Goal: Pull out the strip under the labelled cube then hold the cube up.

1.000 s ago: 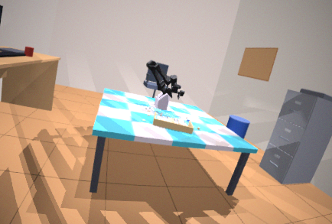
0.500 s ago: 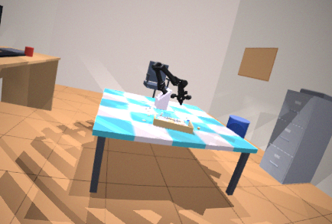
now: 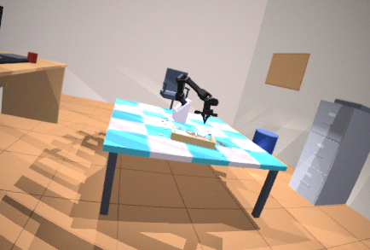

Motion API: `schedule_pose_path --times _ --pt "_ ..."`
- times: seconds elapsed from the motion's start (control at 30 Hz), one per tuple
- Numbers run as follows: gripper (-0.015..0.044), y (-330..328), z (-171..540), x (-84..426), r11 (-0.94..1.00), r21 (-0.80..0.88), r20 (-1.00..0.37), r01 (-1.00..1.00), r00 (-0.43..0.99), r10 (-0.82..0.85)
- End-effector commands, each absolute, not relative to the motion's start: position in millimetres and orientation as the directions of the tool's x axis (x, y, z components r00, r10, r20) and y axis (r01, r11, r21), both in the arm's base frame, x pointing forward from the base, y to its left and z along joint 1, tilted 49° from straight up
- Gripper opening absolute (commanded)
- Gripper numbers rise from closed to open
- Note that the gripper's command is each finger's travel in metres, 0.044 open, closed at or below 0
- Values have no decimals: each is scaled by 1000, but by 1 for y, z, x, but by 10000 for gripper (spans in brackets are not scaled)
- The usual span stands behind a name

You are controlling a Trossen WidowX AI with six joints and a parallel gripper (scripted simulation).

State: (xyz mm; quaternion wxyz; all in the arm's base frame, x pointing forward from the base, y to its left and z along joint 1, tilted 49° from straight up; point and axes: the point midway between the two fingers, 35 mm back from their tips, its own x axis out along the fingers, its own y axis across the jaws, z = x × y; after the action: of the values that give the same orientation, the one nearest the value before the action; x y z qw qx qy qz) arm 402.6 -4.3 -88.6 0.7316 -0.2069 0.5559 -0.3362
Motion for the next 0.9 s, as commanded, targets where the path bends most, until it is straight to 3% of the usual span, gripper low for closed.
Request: schedule_pose_path --times 0.0,0.87 --pt "0 -19 -113 400 605 -720 -657 341 -55 -752" --pt "0 -38 -130 400 605 -719 -658 341 -54 -751"
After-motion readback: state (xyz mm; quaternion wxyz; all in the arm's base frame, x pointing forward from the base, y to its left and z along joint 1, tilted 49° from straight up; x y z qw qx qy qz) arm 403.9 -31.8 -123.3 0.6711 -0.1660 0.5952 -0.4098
